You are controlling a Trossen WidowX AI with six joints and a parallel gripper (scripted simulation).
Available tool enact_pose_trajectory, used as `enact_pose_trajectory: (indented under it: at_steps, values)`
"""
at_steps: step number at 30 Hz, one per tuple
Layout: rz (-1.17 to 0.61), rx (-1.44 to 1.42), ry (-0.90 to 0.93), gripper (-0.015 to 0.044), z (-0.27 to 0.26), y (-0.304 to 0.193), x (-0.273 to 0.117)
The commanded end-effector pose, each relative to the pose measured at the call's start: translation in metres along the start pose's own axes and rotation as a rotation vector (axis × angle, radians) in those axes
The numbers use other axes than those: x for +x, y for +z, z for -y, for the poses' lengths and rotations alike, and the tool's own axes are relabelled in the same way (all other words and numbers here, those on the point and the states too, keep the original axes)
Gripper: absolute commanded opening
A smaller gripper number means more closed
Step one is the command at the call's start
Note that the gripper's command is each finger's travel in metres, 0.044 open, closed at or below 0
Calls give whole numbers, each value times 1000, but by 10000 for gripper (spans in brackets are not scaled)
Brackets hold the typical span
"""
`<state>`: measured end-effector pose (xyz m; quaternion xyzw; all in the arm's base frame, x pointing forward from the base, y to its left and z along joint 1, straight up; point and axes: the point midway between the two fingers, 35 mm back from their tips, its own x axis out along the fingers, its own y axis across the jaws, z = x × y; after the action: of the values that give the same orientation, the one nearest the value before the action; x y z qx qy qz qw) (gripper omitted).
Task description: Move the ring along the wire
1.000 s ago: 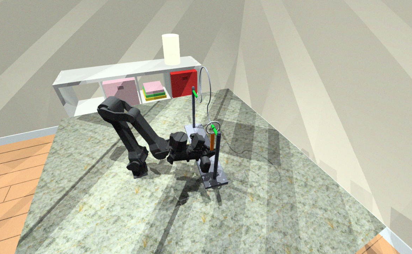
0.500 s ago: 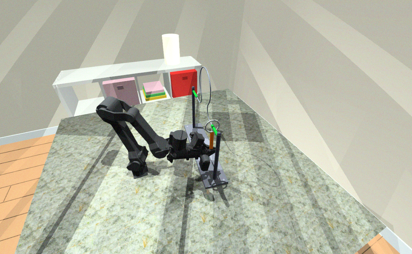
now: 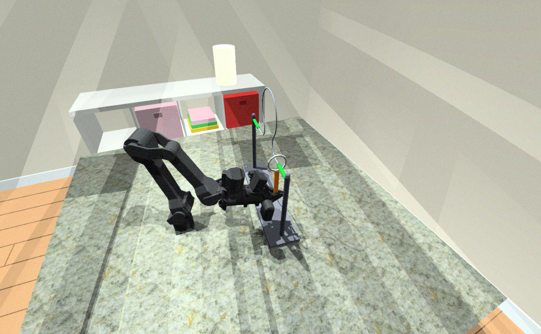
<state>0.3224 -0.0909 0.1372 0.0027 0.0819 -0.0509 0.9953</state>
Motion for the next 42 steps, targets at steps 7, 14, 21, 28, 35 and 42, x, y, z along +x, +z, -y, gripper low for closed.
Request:
enact_pose_trajectory:
  at_steps: [7, 14, 21, 28, 35, 42]
  values:
    - [0, 39, 2, -150, -13, 1, 0]
    - [0, 89, 12, -150, -26, 1, 0]
    - [0, 181, 29, -150, -46, 3, 0]
    - [1, 307, 53, -150, -69, 9, -1]
    - [-13, 435, 82, -150, -91, 18, -4]
    - [-104, 566, 138, -150, -112, 29, -18]
